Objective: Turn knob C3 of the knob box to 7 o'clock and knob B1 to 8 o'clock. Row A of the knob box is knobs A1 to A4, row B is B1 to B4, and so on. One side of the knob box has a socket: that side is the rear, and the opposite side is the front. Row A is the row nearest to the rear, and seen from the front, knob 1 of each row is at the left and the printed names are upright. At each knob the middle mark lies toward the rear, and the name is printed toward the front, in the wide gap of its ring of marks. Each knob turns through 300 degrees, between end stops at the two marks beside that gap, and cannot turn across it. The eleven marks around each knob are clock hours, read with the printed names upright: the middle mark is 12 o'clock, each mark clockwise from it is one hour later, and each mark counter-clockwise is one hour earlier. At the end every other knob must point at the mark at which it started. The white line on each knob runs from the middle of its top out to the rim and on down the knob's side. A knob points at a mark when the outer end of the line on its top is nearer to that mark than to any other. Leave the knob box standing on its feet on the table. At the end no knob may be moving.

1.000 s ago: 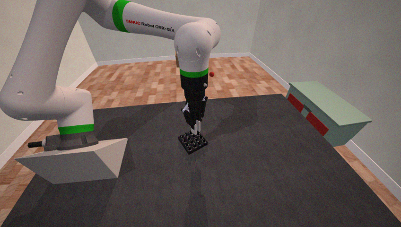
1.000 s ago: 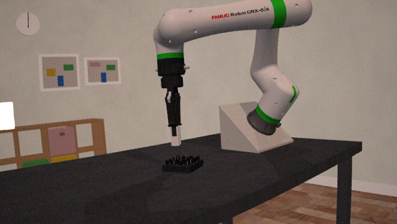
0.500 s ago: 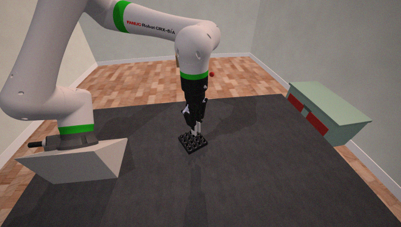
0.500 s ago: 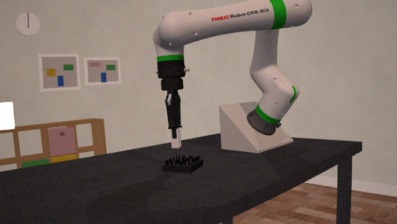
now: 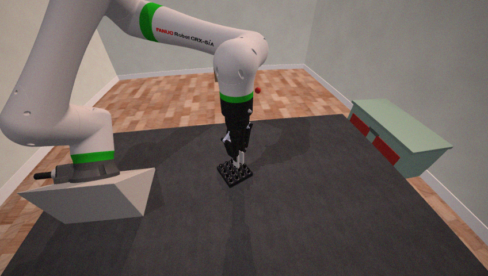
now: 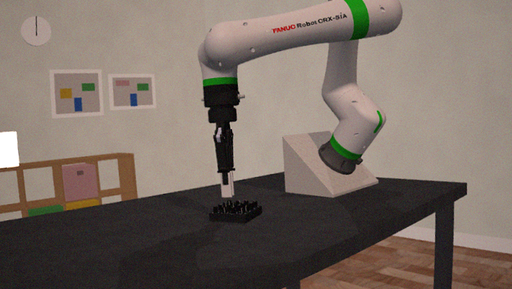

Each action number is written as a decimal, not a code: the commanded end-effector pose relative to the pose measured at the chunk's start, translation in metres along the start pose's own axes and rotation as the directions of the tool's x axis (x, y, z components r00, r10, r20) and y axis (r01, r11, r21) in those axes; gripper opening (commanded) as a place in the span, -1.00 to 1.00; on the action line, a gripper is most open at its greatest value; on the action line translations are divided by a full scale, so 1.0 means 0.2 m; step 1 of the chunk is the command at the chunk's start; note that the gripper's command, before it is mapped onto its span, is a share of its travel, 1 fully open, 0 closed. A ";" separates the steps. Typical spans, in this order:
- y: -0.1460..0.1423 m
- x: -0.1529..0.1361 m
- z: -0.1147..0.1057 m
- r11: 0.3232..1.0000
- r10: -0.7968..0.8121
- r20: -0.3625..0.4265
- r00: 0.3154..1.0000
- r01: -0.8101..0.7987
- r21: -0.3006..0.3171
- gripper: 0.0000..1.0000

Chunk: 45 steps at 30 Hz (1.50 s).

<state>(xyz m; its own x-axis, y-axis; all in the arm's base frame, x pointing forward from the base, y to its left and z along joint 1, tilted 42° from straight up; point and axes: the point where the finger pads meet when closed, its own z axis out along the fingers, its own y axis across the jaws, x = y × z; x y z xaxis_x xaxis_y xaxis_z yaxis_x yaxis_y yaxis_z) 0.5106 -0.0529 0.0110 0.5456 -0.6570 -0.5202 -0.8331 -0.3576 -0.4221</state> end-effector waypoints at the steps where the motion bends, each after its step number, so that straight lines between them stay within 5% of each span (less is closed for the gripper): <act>1: 0.00 0.00 0.02 1.000 0.000 0.000 1.000 0.000 0.000 -0.77; 45: 0.00 0.00 0.09 1.000 0.000 0.000 1.000 0.000 0.000 -0.77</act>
<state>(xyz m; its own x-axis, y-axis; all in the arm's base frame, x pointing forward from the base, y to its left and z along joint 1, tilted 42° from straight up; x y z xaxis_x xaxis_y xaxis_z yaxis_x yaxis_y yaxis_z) 0.5127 -0.0403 -0.0029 0.5456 -0.6571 -0.5202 -0.8330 -0.3575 -0.4221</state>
